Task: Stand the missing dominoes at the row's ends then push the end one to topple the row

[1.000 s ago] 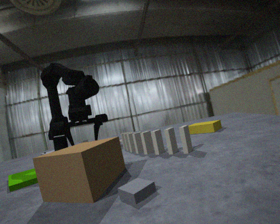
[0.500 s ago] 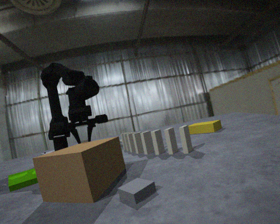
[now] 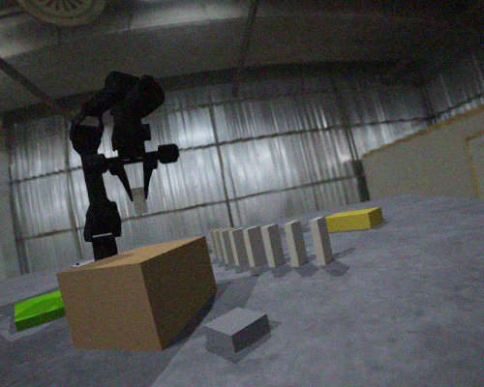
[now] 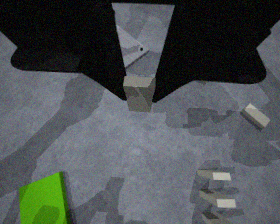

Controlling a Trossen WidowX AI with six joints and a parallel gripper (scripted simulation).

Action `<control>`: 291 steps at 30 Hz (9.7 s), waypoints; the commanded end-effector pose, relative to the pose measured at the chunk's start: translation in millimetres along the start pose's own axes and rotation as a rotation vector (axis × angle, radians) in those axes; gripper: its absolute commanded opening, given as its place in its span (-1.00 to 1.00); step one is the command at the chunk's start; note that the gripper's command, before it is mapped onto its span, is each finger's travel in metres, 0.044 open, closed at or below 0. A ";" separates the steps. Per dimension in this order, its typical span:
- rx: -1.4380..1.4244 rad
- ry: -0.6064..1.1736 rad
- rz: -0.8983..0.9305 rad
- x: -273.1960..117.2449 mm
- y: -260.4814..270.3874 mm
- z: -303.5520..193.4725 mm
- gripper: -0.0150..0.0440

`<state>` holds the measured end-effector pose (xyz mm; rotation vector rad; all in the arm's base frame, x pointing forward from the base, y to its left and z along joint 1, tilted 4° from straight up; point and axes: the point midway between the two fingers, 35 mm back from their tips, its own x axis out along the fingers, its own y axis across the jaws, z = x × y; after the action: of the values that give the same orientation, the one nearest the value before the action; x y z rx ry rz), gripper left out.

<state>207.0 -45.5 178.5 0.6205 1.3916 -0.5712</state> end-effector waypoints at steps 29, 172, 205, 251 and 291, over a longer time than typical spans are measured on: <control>-0.041 0.002 0.011 -10.8 126.2 42.1 -0.13; -0.769 0.000 0.023 128.7 268.5 -35.8 -0.13; -0.608 -0.075 0.061 22.2 307.1 -41.2 -0.13; -0.808 -0.880 0.339 80.7 404.1 -40.1 -0.13; -0.573 -1.410 0.444 59.8 328.8 -69.6 -0.13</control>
<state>401.0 245.2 131.7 -0.0482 0.0536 -0.0958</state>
